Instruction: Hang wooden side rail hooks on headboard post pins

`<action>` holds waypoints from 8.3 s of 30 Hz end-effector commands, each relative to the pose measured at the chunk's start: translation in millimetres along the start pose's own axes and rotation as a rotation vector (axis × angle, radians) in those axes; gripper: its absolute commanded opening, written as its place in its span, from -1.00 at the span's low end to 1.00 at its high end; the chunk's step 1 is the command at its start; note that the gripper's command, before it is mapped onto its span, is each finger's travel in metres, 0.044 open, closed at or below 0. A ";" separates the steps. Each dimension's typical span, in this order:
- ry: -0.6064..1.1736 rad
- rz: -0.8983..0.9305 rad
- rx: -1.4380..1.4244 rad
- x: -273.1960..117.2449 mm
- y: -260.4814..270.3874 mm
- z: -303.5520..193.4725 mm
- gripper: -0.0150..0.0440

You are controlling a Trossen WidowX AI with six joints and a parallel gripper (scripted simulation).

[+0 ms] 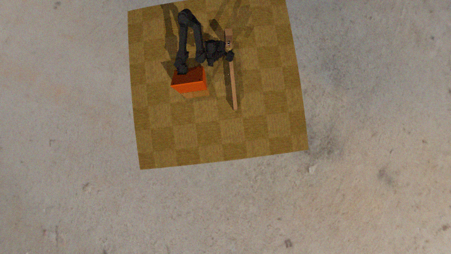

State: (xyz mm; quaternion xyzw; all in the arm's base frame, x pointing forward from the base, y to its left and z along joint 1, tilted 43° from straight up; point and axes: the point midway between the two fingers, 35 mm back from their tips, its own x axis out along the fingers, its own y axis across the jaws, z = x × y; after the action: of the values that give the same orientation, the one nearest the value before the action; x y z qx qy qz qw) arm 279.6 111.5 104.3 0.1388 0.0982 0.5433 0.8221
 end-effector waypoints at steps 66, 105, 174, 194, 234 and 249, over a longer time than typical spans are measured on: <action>0.515 -1.127 2.303 -22.9 -73.6 -14.3 1.00; 0.515 -1.125 2.303 18.7 -67.3 -70.7 1.00; 0.517 -1.123 2.301 45.3 -60.6 -108.5 -0.49; 0.516 -1.122 2.305 43.4 -60.9 -105.9 -0.49; 0.516 -1.122 2.305 39.5 -61.7 -100.5 -0.49; 0.516 -1.122 2.305 38.0 -62.0 -98.5 -0.49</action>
State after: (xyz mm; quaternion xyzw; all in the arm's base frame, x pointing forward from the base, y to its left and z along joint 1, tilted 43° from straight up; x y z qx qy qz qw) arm 313.9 139.2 -12.7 0.5872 0.7064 -0.2570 0.3003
